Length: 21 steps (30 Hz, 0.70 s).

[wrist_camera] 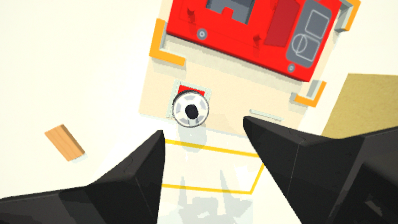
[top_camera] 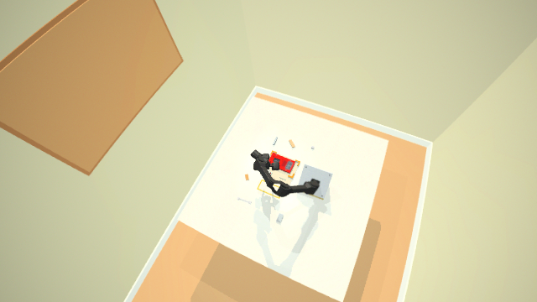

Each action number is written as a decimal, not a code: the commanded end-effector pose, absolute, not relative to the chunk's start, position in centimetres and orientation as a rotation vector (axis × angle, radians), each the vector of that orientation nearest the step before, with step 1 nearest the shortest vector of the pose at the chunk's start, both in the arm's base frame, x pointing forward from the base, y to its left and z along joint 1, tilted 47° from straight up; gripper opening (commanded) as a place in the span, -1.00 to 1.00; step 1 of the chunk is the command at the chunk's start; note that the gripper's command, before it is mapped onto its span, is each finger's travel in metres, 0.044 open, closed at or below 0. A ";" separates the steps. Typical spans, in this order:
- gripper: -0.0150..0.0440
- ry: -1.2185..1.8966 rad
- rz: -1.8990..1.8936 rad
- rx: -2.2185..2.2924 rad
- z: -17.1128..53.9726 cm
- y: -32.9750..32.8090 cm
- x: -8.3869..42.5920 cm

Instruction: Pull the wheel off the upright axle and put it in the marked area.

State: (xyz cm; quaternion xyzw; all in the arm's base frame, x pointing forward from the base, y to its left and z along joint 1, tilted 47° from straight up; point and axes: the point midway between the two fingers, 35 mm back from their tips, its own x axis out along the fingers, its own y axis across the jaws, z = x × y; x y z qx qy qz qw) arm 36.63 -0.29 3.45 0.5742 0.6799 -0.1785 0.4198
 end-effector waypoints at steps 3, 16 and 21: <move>0.53 1.762 -0.723 1.800 3.9 -1.6 37.5; 0.53 1.761 -0.724 1.800 1.5 1.0 37.5; 0.53 1.764 -0.722 1.802 -0.8 3.7 37.2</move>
